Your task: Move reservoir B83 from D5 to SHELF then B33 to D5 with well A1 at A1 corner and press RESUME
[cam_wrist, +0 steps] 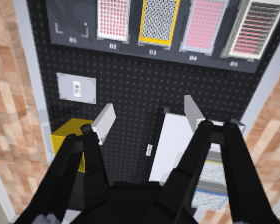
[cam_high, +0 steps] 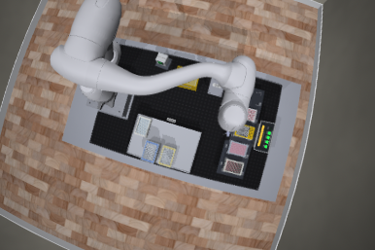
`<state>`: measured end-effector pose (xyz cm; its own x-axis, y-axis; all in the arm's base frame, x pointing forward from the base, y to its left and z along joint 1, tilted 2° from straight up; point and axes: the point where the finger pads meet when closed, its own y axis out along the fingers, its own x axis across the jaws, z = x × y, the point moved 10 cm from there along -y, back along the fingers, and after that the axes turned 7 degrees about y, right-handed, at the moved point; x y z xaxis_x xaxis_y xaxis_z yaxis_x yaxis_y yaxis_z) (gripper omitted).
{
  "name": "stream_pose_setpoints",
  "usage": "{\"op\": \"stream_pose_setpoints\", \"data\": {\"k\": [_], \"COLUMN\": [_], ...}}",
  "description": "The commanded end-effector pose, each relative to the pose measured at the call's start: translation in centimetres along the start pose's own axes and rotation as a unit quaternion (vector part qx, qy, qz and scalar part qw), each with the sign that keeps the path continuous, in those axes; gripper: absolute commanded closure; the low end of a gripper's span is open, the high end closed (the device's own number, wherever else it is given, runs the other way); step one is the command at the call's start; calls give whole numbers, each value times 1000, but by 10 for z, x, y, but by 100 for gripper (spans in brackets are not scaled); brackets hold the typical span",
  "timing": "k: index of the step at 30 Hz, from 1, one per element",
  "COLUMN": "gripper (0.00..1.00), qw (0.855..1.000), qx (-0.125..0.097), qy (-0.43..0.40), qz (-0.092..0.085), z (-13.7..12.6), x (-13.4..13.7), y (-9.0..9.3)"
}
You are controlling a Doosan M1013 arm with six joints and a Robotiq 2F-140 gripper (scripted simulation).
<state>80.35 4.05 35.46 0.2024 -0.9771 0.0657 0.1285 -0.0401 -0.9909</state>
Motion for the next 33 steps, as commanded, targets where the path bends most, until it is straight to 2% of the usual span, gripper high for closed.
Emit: {"op": "stream_pose_setpoints", "data": {"k": [1, 16, 33], "gripper": [23, 23, 23], "qw": [1000, 989, 989], "qx": [-3, -52, -52], "qy": [-1, 137, 137], "qz": [-3, 9, 9], "z": [6, 15, 15], "x": [1, 4, 4], "y": [2, 2, 2]}}
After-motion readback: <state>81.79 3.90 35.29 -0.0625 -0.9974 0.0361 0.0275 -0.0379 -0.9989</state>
